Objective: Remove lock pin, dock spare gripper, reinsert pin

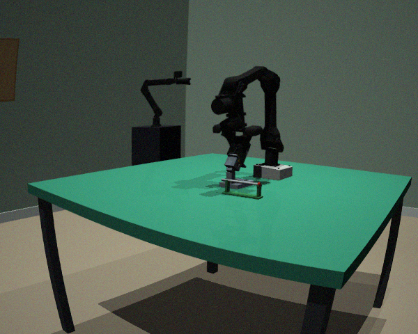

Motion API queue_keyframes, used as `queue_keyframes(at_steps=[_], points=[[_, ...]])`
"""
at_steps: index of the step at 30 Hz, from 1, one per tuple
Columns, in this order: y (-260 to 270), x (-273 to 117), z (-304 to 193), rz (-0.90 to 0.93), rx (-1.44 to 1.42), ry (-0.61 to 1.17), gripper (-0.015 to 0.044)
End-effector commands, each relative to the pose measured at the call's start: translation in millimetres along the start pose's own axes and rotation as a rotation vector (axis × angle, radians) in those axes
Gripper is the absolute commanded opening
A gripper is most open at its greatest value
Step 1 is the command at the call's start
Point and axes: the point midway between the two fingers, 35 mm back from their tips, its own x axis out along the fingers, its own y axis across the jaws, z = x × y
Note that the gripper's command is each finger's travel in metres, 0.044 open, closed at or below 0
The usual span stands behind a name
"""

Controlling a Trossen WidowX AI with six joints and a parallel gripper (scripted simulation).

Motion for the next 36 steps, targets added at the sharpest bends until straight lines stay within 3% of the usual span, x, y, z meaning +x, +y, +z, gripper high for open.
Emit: queue_keyframes(at_steps=[1, 16, 36], points=[[0.0, -0.2, 0.2, 0.000, 0.000, -0.002, 0.0053], [0.0, -0.2, 0.2, 0.000, 0.000, -0.002, 0.0440], [0.1, -28.8, -31.2, 0.001, 0.007, 0.017, 0.0440]])
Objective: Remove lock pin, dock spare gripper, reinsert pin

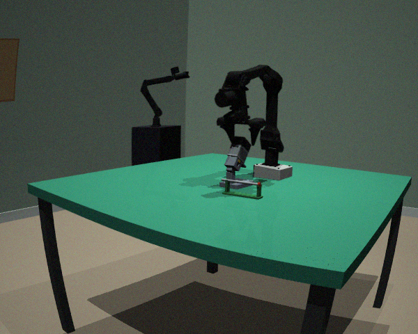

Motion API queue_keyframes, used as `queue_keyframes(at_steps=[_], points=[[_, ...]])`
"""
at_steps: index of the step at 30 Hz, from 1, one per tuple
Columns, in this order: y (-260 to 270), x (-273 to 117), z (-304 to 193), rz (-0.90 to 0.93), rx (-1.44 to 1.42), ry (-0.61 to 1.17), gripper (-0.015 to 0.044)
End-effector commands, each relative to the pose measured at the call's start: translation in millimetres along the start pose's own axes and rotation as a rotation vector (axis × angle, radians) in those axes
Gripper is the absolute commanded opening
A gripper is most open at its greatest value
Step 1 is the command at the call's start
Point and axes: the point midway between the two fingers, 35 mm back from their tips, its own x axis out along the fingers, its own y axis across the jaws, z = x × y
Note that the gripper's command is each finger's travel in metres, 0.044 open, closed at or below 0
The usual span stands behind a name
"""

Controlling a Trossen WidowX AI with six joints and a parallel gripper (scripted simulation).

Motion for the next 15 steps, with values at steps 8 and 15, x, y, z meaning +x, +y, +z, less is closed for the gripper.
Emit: queue_keyframes(at_steps=[8, 15], points=[[-0.1, -17.0, -18.8, 0.001, 0.004, 0.009, 0.0440], [-0.1, -25.8, -30.3, 0.001, 0.007, 0.015, 0.0440]])
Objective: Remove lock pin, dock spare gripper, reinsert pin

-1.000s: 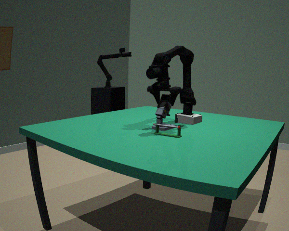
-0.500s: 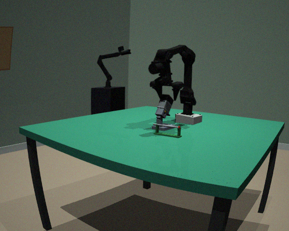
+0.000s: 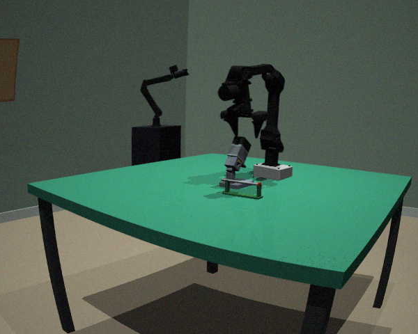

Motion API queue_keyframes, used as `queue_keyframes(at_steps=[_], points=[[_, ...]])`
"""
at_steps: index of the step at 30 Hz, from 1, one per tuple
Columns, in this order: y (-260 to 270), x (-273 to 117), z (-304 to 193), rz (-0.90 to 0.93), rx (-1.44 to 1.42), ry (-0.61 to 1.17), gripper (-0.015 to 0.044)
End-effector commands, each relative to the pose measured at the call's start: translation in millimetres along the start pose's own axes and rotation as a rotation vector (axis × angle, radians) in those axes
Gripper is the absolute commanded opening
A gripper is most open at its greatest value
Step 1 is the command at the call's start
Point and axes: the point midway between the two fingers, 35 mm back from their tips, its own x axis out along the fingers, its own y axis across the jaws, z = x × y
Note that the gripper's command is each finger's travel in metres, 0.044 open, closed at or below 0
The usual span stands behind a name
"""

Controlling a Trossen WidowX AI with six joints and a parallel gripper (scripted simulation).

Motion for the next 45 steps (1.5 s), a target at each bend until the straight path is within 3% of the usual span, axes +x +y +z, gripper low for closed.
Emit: queue_keyframes(at_steps=[1, 33, 38, 45], points=[[-0.1, -4.6, -5.3, -0.001, -0.002, -0.008, 0.0440], [1.7, -58.3, -22.9, -0.010, -0.002, -0.282, 0.0440], [1.8, -52.6, -21.1, -0.007, -0.006, -0.257, 0.0440], [57.6, -55.7, -18.3, -0.003, -0.006, -0.256, 0.0256]])
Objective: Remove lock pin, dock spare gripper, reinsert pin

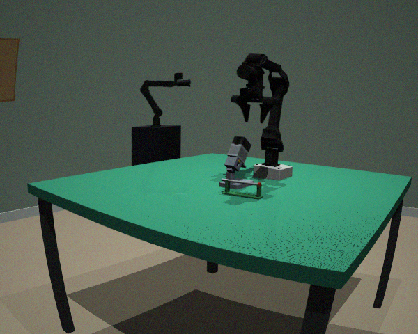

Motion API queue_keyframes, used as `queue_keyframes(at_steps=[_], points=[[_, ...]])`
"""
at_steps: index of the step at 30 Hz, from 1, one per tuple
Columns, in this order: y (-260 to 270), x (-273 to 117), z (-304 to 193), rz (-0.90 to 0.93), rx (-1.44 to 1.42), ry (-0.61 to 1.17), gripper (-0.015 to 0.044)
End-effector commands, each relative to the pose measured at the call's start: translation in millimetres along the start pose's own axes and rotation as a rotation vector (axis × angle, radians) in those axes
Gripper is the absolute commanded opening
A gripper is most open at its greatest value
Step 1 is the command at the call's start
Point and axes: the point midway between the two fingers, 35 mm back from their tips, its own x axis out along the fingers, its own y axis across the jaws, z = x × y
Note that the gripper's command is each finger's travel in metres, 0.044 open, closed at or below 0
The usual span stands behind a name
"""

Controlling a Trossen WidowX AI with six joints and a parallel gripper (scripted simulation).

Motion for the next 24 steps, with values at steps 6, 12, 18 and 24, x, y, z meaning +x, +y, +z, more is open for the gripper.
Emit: queue_keyframes(at_steps=[6, 12, 18, 24], points=[[76.2, -3.8, -2.6, 0.013, -0.010, 0.002, 0.0180], [81.8, 2.6, 22.6, -0.022, -0.232, 0.008, 0.0180], [88.4, 29.3, 83.4, -0.098, -0.778, 0.060, 0.0180], [81.5, 68.7, 136.3, -0.143, -1.295, 0.153, 0.0180]])
